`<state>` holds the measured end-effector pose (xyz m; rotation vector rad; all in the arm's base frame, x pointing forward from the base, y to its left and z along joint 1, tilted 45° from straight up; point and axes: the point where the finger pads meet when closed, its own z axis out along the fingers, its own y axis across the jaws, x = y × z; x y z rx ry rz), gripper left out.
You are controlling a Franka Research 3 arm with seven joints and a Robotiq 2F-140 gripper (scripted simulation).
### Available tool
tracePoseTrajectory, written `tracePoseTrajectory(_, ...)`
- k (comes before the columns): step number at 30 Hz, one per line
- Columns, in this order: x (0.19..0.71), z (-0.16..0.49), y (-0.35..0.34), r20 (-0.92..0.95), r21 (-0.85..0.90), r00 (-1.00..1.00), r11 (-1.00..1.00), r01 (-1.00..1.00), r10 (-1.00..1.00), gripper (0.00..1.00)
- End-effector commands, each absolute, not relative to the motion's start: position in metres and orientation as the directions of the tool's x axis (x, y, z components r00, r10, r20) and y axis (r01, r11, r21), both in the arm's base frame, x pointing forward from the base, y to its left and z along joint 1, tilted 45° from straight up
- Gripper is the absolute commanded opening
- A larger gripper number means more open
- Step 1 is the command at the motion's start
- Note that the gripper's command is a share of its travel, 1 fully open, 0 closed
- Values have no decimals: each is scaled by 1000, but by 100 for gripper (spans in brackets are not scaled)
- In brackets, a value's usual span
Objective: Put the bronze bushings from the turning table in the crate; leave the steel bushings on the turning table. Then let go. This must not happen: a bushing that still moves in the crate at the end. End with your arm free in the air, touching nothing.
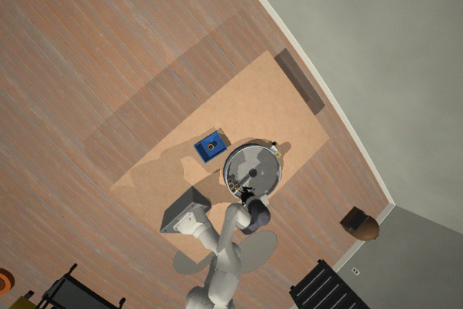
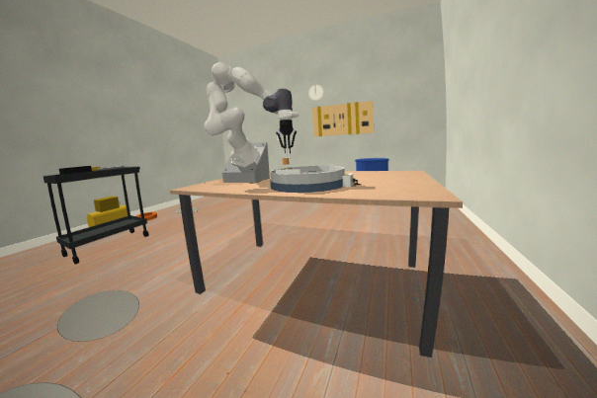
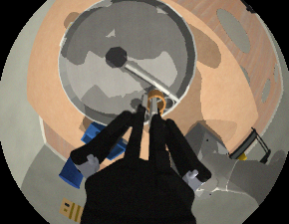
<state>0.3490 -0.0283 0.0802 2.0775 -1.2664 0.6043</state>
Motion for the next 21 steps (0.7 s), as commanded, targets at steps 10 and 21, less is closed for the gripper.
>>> tracePoseTrajectory(10, 350, 80, -26, 661, 267, 431, -344, -900, -614, 0)
tracePoseTrajectory(21, 349, 72, -18, 661, 267, 431, -344, -900, -614, 0)
